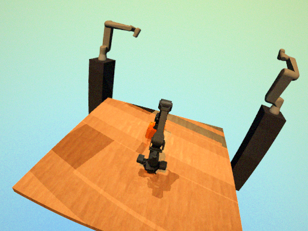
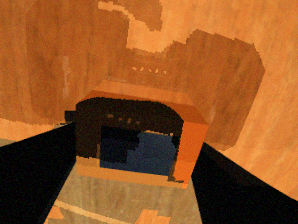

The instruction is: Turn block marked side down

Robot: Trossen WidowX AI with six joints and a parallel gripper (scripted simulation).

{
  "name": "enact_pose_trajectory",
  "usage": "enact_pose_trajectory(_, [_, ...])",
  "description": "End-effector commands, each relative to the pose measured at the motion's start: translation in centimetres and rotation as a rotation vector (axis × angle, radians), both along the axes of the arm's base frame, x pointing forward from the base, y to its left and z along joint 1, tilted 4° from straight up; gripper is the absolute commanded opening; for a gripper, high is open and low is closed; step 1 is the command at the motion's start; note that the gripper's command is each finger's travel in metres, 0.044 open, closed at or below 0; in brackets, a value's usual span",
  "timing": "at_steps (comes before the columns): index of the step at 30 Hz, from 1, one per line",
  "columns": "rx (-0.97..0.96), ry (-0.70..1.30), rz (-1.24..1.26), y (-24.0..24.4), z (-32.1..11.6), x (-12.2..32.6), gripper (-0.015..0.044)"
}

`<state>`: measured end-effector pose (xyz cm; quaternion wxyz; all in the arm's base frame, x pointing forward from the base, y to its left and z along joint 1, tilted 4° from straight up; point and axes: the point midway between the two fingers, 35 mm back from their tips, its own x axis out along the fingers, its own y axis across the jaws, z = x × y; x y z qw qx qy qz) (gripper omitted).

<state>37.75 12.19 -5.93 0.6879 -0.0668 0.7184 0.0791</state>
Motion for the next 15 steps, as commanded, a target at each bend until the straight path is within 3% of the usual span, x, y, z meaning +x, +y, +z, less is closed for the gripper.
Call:
enact_pose_trajectory(1, [0.005, -0.002, -0.003, 0.1, 1.7, 0.2, 0.0057])
enact_pose_trajectory(4, [0.005, -0.002, -0.003, 0.0, 2.8, 0.2, 0.0000])
enact_pose_trajectory(15, [0.022, -0.099, -0.002, 0.1, 2.1, 0.4, 0.0000])
